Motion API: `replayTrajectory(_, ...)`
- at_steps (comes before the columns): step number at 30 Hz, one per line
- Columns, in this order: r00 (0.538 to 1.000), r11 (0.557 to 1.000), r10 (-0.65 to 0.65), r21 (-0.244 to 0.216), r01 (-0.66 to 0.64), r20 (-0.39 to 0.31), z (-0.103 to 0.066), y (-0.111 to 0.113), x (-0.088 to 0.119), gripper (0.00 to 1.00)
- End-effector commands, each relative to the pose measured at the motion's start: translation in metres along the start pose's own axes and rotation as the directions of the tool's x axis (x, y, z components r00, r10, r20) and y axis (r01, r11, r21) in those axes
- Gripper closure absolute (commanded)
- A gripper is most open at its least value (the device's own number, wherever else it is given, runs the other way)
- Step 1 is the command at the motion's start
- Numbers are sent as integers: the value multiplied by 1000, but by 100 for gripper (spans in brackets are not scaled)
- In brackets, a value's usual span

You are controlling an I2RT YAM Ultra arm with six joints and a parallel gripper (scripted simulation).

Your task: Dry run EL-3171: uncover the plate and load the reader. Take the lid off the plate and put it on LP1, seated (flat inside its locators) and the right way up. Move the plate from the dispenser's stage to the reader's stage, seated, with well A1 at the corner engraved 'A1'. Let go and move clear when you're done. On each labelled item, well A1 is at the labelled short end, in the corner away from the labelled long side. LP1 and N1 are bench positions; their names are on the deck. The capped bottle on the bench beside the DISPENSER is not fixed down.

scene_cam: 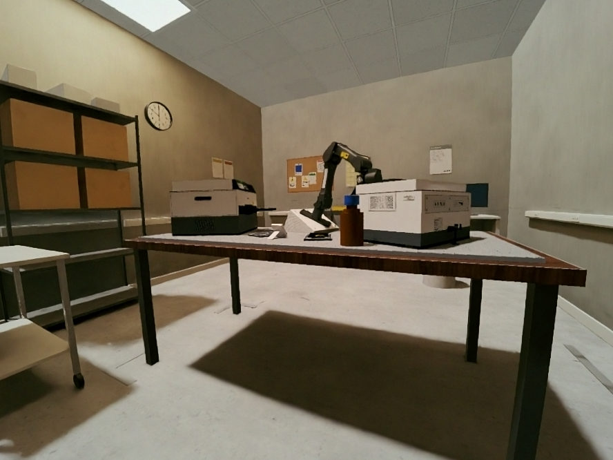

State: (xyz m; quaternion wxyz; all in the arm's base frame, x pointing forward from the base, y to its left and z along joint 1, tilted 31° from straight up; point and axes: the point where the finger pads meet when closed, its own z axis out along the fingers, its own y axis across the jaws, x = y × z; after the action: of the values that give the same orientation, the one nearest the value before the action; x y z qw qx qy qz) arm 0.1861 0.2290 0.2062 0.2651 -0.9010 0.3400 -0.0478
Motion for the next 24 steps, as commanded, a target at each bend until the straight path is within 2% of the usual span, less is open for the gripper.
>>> replayTrajectory(1,1000,1000,0,10,0,2,-3,-2,-1,14)
replayTrajectory(10,1000,1000,0,10,0,2,-3,-2,-1,14)
replayTrajectory(13,1000,1000,-3,28,3,10,-12,-6,-6,14)
replayTrajectory(24,1000,999,-2,36,1,9,-17,-6,-5,14)
